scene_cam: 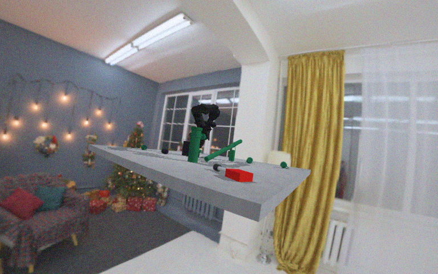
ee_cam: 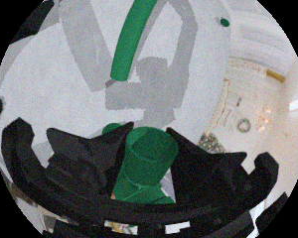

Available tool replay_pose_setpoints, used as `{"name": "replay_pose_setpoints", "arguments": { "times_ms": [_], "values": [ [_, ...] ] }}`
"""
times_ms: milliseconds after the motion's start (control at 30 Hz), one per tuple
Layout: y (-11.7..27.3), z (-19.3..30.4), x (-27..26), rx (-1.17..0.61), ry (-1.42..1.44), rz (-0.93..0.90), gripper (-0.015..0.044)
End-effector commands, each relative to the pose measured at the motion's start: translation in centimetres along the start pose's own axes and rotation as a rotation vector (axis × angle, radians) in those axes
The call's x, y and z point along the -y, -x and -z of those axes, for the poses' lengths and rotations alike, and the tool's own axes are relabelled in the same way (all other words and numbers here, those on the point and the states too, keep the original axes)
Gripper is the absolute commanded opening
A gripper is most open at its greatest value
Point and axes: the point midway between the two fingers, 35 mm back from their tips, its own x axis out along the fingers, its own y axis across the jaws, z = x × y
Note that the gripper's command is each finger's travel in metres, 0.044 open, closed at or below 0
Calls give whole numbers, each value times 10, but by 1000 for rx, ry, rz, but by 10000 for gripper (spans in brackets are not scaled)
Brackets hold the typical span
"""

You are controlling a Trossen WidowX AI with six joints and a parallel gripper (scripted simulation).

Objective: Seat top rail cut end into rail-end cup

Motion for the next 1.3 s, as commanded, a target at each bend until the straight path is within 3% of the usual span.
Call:
{"name": "replay_pose_setpoints", "arguments": {
  "times_ms": [0,633,1167,1267],
  "values": [
    [-1,0,0,-2,-20,2,0],
    [-1,0,2,-11,-36,5,0],
    [13,-16,11,-8,-31,4,420],
    [24,-29,17,-5,-27,2,440]
  ]
}}
